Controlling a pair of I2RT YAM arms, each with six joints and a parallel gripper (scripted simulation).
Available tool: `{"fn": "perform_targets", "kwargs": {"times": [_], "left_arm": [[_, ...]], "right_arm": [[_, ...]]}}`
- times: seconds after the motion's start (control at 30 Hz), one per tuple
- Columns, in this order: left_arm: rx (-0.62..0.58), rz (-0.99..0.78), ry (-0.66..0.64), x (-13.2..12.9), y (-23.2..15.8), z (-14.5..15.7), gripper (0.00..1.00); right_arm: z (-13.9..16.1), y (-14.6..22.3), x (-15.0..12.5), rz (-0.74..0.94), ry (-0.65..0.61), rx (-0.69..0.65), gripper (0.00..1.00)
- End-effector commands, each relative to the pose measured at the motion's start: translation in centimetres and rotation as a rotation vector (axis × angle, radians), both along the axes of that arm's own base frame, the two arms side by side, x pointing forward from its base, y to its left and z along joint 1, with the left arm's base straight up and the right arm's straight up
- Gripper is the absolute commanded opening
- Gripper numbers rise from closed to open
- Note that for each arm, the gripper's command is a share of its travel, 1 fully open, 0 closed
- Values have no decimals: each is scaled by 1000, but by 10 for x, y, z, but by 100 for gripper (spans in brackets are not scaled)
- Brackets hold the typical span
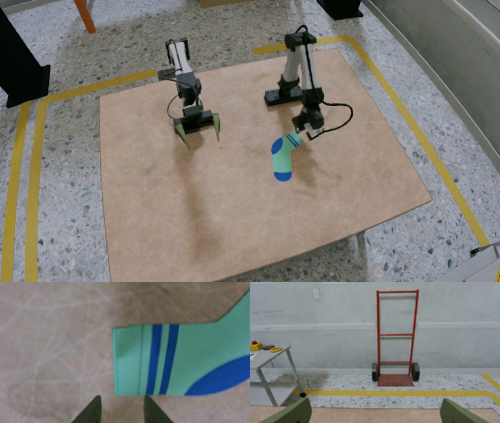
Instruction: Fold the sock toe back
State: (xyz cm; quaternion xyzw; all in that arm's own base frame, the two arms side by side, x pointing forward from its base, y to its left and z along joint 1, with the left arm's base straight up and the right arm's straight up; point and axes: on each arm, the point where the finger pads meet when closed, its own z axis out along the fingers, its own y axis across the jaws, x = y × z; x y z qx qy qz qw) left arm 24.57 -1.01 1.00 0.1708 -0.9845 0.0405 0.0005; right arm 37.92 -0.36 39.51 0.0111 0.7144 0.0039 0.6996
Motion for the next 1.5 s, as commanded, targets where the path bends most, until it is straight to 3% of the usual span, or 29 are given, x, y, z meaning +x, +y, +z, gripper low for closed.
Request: {"fn": "perform_targets", "kwargs": {"times": [0.0, 0.1, 0.23, 0.47, 0.53, 1.0, 1.47], "left_arm": [[9, 8, -74, 19, 1, -15, 33], [9, 10, -71, 19, 1, -28, 33], [7, 3, -85, 27, 1, -11, 33], [8, 5, -86, 26, 2, -10, 33], [8, 9, -40, 13, 2, -28, 33], [8, 14, -65, 19, 3, -30, 33], [-32, -27, -28, 6, -8, -47, 28]], "right_arm": [[20, -1, -5, -4, -55, -4, 100], [20, -1, -5, -4, -55, -4, 100], [20, -1, -5, -4, -55, -4, 100], [20, -1, -5, -4, -55, -4, 100], [20, -1, -5, -4, -55, -4, 100], [20, -1, -5, -4, -55, -4, 100], [20, -1, -5, -4, -55, -4, 100]]}}
